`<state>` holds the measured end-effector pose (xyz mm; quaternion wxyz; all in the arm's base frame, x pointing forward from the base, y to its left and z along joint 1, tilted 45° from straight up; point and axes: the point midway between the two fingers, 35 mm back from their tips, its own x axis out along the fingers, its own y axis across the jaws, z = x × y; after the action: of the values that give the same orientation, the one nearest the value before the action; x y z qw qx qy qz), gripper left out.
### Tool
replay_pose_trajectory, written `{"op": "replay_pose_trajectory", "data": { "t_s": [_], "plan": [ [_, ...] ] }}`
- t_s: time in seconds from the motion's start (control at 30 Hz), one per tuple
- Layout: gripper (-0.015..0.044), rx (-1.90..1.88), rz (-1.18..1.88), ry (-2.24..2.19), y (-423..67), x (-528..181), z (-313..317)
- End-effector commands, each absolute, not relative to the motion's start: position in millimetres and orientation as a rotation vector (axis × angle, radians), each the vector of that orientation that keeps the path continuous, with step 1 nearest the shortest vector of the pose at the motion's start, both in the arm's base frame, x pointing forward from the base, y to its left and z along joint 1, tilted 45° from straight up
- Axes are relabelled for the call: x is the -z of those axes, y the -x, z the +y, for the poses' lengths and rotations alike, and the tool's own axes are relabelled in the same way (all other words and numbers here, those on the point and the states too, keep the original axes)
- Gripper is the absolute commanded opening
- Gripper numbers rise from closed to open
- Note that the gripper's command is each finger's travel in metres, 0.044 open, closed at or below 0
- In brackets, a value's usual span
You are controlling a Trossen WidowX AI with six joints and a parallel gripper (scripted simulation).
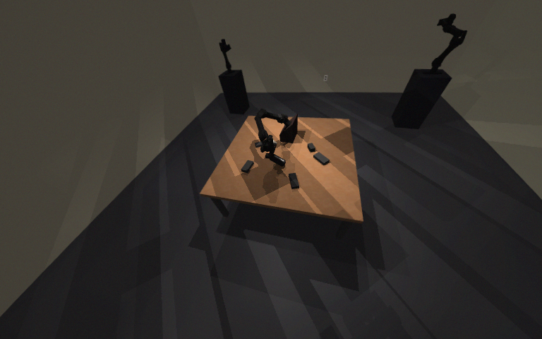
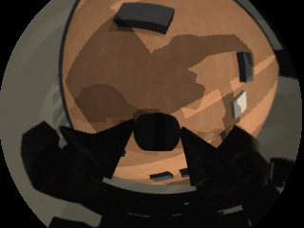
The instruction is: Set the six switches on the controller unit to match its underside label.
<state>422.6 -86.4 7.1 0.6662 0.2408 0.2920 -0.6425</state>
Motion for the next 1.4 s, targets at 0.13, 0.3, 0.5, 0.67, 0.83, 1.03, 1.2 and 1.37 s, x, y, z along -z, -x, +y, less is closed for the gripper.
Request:
{"op": "replay_pose_trajectory", "data": {
  "t_s": [0.13,0.3,0.5,0.67,0.83,1.03,1.2,1.37],
  "plan": [
    [0.0338,1.454,0.674,-0.539,-420.3,-2.3,-93.2],
    [0.0338,1.454,0.673,-0.539,-420.5,-1.9,-97.2],
    [0.0338,1.454,0.673,-0.539,-420.7,-1.2,-101.9],
    [0.0338,1.454,0.673,-0.539,-420.9,-0.5,-105.9],
    [0.0338,1.454,0.673,-0.538,-421.0,0.3,-109.9],
    [0.0338,1.455,0.673,-0.538,-421.2,1.4,-114.6],
    [0.0338,1.455,0.672,-0.538,-421.3,2.5,-118.4],
    [0.0338,1.455,0.672,-0.538,-421.5,3.7,-122.3]
  ]
}}
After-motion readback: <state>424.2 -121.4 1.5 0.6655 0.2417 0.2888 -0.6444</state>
